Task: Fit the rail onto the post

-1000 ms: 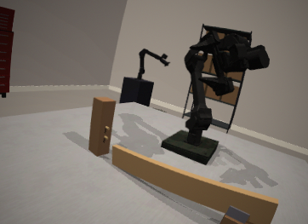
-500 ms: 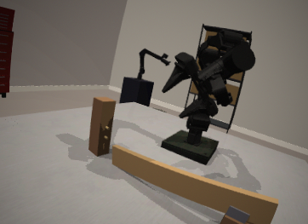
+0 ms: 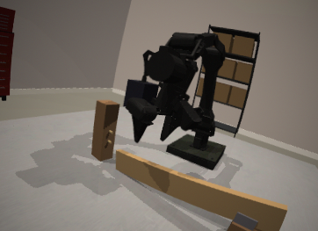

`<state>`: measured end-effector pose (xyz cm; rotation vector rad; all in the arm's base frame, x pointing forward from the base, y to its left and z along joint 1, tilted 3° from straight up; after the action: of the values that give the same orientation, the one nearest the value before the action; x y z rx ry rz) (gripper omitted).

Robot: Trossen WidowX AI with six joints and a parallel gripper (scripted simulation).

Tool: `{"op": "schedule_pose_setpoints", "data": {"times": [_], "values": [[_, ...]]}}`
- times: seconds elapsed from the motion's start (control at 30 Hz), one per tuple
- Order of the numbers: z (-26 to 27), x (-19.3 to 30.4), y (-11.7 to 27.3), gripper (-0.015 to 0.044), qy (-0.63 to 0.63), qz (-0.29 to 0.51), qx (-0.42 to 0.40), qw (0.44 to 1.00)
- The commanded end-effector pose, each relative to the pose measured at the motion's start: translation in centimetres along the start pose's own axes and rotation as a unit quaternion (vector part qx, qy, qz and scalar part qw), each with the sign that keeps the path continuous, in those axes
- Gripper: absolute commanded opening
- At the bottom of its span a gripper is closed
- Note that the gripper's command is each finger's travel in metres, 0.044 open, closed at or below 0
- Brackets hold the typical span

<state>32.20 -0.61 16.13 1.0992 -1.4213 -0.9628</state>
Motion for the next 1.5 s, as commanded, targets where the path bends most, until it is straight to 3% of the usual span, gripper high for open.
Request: {"op": "schedule_pose_setpoints", "data": {"times": [0.0, 0.4, 1.47], "values": [[-1.5, 2.8, -3.9, 0.0440, 0.068, -0.106, -0.023, 0.992], [-1.6, 2.7, -4.0, 0.0440, 0.068, -0.106, -0.023, 0.992], [-1.5, 1.6, -9.1, 0.0440, 0.068, -0.106, -0.024, 0.992]]}}
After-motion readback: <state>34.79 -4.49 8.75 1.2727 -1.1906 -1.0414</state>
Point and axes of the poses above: the point midway between the two fingers, 35 mm back from their tips, its own y axis back along the fingers, its own z axis across the jaws, x = y × z, the point moved 2 cm from there along y, back along the fingers, and after that the axes turned 9 degrees about y, right-handed, at the moved point
